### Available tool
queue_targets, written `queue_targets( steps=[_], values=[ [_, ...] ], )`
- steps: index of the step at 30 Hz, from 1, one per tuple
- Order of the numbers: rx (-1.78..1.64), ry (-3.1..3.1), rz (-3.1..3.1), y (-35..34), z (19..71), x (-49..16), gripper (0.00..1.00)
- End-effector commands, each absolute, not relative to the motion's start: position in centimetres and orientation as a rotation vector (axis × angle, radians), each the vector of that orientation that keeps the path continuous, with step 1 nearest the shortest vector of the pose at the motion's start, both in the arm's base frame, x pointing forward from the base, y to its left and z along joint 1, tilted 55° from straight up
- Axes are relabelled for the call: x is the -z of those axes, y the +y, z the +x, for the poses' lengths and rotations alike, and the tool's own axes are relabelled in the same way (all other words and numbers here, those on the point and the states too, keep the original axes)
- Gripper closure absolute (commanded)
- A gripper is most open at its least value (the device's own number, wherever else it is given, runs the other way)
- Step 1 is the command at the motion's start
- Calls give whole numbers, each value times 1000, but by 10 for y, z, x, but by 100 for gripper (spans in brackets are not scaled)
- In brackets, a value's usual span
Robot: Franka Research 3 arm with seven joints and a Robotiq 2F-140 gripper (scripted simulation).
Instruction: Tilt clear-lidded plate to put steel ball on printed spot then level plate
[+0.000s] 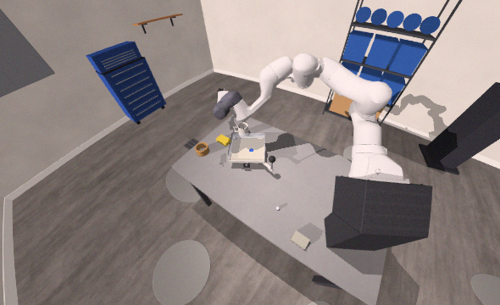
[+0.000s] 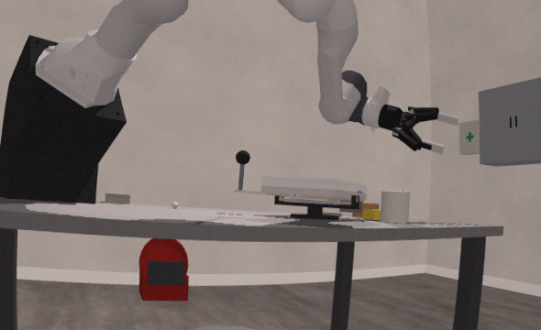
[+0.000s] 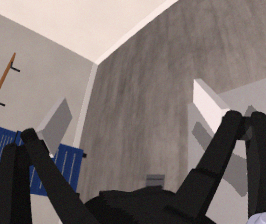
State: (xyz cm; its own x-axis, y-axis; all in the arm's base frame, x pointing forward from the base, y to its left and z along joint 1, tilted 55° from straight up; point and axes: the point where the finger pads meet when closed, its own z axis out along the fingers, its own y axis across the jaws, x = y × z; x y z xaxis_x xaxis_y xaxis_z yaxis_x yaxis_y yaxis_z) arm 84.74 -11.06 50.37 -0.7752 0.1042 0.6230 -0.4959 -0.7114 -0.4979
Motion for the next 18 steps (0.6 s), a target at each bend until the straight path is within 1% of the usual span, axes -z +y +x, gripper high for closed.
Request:
queue_targets(
  steps=[1, 3, 8, 13, 14, 17, 18],
  values=[
    [-2375, -1047, 965, -120, 849, -463, 0],
    [-2375, -1047, 965, -120, 849, -463, 0],
    [-2301, -1169, 1094, -115, 842, -423, 0],
    [-2274, -1210, 1139, -111, 839, -410, 0],
    [-2245, -1251, 1185, -106, 835, -396, 0],
    [-2245, -1251, 1185, -106, 835, -396, 0],
    [-2216, -1291, 1231, -100, 830, -383, 0]
  ],
)
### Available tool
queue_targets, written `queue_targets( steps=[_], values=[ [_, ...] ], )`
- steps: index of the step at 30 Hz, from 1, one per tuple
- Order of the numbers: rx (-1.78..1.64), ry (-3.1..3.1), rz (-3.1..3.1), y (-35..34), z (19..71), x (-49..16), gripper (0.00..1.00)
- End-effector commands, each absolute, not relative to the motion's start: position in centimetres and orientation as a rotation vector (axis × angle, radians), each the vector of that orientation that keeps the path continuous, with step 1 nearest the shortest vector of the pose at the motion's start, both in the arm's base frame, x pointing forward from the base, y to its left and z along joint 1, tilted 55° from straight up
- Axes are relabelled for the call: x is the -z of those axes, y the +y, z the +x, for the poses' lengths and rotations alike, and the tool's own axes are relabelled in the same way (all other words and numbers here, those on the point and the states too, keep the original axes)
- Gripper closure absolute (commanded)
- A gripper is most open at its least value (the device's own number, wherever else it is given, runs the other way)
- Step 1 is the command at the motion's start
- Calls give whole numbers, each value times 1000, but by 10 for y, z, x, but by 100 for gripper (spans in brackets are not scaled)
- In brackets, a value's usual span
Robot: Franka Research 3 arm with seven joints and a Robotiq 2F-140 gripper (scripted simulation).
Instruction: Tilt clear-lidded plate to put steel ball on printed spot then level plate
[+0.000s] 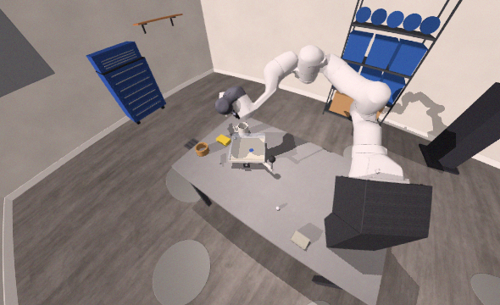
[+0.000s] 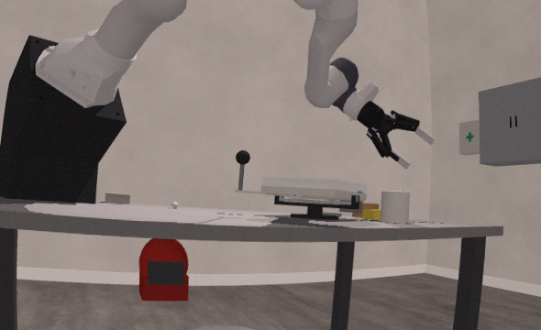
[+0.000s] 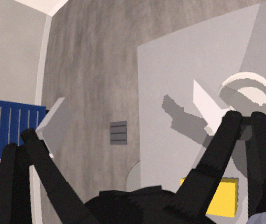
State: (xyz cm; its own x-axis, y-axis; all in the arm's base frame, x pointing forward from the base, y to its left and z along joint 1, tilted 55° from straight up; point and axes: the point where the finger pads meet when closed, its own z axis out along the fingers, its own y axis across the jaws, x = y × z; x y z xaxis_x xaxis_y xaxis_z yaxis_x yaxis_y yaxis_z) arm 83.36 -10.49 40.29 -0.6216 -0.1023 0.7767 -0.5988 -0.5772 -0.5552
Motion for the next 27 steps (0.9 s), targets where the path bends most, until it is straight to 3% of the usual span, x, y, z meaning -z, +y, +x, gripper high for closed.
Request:
queue_targets(
  steps=[1, 27],
  values=[
    [-2216, -1291, 1231, -100, 830, -383, 0],
    [-2121, -1406, 1371, -76, 812, -343, 0]
  ],
)
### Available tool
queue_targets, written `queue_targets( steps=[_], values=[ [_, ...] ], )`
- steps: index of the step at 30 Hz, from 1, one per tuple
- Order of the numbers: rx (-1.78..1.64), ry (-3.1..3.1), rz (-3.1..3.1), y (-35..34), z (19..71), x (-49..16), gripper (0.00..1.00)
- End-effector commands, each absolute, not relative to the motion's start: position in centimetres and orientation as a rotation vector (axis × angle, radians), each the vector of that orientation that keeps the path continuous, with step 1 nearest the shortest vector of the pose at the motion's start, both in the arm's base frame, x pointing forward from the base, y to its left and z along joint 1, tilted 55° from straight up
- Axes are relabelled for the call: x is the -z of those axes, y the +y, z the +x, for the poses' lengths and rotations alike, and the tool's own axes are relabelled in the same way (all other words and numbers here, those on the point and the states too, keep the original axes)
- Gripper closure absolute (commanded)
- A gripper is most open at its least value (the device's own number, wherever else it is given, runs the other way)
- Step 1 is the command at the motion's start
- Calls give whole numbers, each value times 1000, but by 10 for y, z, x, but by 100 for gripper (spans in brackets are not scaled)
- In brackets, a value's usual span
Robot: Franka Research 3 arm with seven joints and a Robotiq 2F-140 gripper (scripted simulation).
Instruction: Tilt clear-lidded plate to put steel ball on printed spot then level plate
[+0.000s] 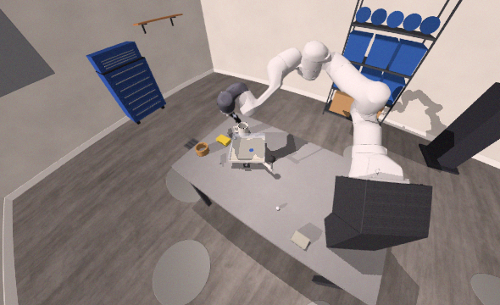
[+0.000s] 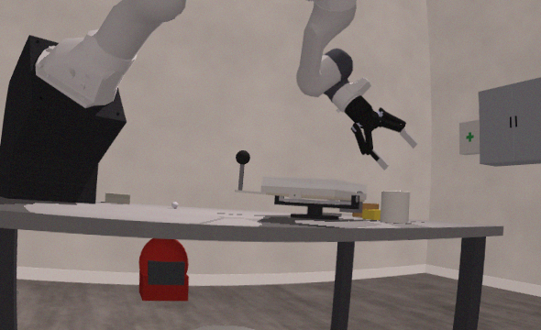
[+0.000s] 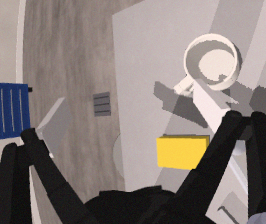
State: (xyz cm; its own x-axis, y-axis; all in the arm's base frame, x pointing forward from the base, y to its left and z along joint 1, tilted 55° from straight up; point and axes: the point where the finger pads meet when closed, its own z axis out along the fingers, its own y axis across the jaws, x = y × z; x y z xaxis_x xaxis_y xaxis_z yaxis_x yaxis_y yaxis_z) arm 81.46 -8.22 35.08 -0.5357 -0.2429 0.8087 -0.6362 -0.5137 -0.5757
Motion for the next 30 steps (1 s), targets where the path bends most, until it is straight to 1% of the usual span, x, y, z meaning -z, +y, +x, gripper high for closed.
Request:
queue_targets(
  steps=[1, 6, 7, 16, 17, 27, 28, 30],
  values=[
    [-2121, -1406, 1371, -76, 812, -343, 0],
    [-2121, -1406, 1371, -76, 812, -343, 0],
    [-2088, -1442, 1418, -67, 805, -330, 0],
    [-2088, -1442, 1418, -67, 805, -330, 0],
    [-2054, -1476, 1464, -56, 796, -317, 0],
    [-2054, -1476, 1464, -56, 796, -317, 0],
    [-2019, -1508, 1509, -45, 787, -305, 0],
    [-2019, -1508, 1509, -45, 787, -305, 0]
  ],
)
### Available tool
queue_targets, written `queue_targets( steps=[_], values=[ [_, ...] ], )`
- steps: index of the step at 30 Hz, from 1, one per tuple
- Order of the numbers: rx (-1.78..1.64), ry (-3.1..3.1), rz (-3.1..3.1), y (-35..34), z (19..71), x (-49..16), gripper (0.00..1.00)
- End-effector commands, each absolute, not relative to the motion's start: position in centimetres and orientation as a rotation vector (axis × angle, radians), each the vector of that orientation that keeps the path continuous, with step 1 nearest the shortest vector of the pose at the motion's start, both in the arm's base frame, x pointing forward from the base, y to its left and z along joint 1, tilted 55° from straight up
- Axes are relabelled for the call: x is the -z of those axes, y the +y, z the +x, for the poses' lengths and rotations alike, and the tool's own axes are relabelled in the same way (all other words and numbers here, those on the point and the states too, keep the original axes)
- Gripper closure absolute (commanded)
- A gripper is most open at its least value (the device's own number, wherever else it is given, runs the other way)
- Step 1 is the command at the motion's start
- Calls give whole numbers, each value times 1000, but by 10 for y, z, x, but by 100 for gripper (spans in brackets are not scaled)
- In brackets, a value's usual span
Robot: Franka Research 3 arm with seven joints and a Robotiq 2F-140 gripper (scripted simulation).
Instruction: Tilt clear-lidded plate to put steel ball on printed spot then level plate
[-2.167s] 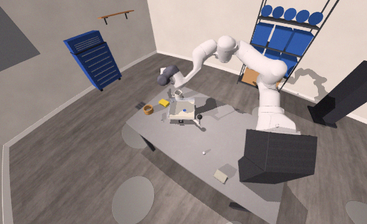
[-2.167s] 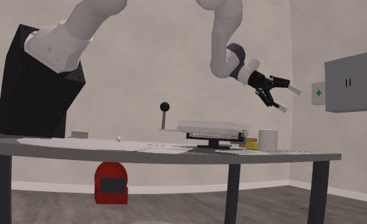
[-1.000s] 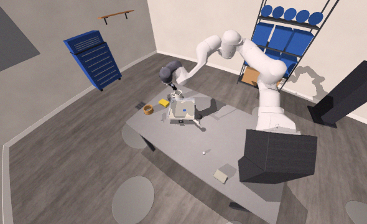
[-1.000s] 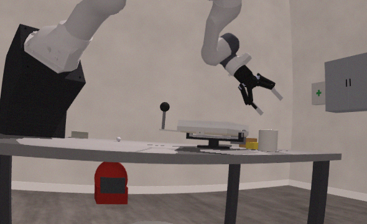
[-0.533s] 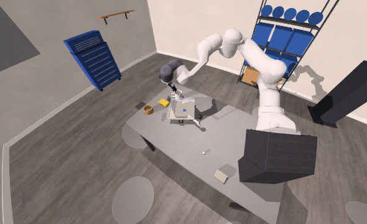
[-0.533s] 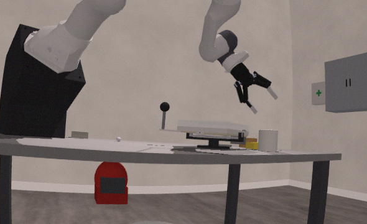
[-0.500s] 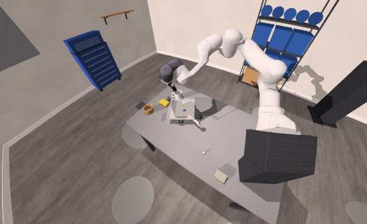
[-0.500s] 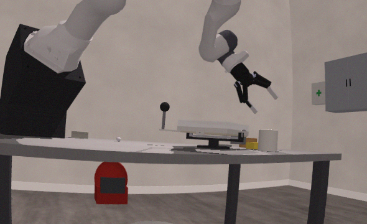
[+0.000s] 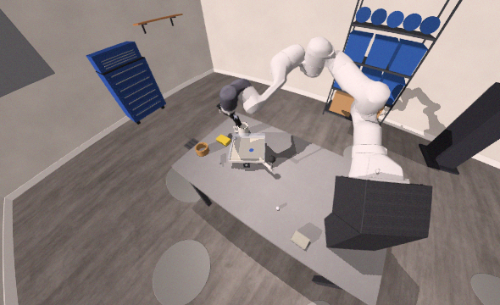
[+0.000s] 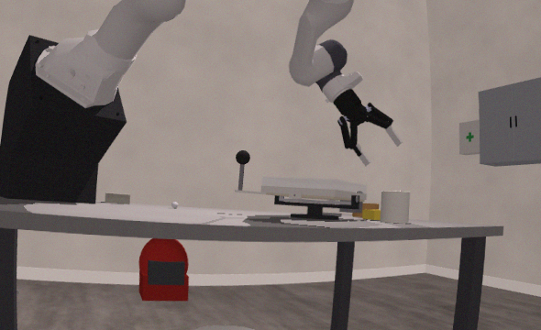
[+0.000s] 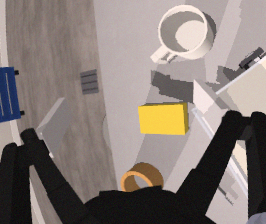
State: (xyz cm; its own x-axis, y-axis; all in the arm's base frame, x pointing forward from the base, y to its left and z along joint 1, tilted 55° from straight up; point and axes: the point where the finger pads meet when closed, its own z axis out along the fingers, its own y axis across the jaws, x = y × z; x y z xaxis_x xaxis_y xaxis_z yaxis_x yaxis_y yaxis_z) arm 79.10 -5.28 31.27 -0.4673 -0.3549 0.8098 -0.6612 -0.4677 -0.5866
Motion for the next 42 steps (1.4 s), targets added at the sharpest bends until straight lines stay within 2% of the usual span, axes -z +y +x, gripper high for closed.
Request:
queue_targets(
  steps=[1, 42],
  values=[
    [-2019, -1508, 1509, -45, 787, -305, 0],
    [-1882, -1652, 1608, -24, 741, -258, 0]
  ],
)
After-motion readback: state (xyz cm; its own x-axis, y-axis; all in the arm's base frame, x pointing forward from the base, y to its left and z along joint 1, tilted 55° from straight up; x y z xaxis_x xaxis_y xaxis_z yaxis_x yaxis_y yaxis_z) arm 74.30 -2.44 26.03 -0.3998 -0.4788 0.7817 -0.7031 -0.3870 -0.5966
